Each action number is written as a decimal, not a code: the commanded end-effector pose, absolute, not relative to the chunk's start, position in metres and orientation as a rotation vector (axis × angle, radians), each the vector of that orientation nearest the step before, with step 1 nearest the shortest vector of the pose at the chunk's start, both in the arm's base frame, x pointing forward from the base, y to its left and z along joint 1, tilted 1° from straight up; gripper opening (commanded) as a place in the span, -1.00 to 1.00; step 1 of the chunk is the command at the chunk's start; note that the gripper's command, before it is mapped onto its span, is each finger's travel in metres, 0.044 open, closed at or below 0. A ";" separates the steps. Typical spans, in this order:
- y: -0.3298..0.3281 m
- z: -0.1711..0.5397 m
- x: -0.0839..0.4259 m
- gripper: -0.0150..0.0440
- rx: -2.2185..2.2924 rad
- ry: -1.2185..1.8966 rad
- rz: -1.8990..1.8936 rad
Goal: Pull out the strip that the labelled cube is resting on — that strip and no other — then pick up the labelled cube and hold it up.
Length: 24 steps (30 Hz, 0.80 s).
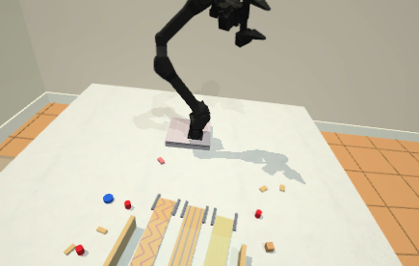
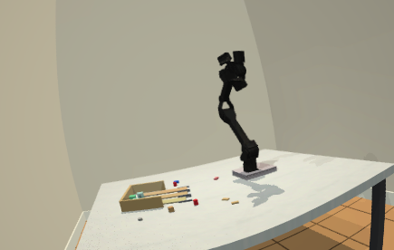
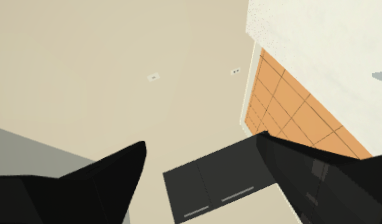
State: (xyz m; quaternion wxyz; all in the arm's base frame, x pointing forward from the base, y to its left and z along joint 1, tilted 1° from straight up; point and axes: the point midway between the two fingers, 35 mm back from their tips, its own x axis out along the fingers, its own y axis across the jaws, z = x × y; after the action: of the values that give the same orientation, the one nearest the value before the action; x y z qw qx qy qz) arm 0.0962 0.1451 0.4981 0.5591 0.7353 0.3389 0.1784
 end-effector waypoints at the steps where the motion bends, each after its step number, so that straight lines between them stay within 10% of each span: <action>1: 0.176 0.462 0.118 0.86 1.410 0.649 0.386; 24: 0.105 0.278 0.296 0.86 0.327 0.514 0.092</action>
State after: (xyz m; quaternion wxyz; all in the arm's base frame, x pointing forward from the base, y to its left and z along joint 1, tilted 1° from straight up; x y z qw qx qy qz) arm 0.2701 0.1370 0.3206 0.9381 0.2478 0.2325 0.0666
